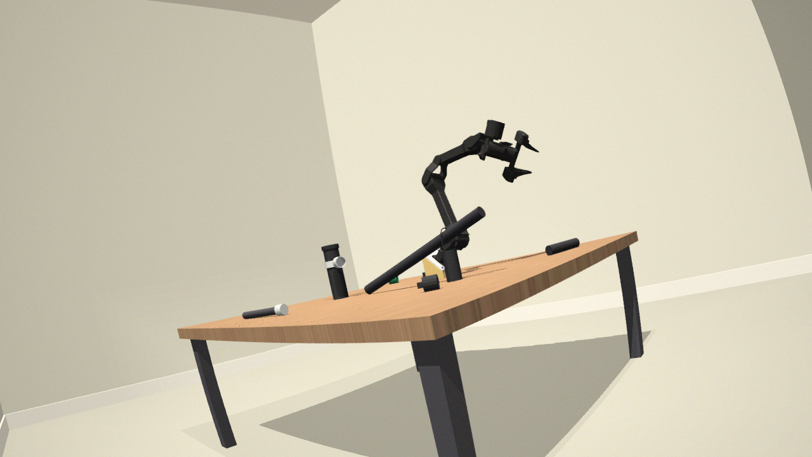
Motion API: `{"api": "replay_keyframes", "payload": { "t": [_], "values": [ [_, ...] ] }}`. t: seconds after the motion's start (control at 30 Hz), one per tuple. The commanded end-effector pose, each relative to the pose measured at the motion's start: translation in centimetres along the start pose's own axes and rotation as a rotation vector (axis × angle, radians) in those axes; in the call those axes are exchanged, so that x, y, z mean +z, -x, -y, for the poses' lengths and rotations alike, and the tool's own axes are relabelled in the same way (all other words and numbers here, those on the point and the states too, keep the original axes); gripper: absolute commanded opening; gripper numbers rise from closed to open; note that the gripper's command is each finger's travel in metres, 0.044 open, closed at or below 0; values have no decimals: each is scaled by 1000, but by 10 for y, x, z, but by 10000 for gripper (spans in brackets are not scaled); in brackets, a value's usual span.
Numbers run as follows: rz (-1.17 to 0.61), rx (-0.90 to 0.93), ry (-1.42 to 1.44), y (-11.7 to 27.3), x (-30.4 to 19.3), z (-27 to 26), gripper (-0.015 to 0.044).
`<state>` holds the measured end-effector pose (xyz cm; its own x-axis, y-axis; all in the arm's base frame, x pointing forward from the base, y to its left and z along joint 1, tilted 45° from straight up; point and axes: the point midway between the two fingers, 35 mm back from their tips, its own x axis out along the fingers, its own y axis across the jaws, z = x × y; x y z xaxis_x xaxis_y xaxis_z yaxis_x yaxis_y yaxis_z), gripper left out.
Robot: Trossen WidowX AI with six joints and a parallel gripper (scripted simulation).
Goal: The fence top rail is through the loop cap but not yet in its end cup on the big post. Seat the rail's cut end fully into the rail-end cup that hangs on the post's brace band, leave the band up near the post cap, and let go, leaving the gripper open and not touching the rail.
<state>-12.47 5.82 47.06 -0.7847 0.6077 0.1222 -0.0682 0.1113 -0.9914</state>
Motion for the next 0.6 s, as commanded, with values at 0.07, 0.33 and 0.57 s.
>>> {"api": "replay_keyframes", "payload": {
  "t": [0.07, 0.33, 0.57],
  "values": [
    [-68, 12, -31, -5, -17, -2, 440],
    [-446, 38, -179, -3, -112, -10, 440],
    [-807, 16, -284, 37, -191, -16, 440]
  ]
}}
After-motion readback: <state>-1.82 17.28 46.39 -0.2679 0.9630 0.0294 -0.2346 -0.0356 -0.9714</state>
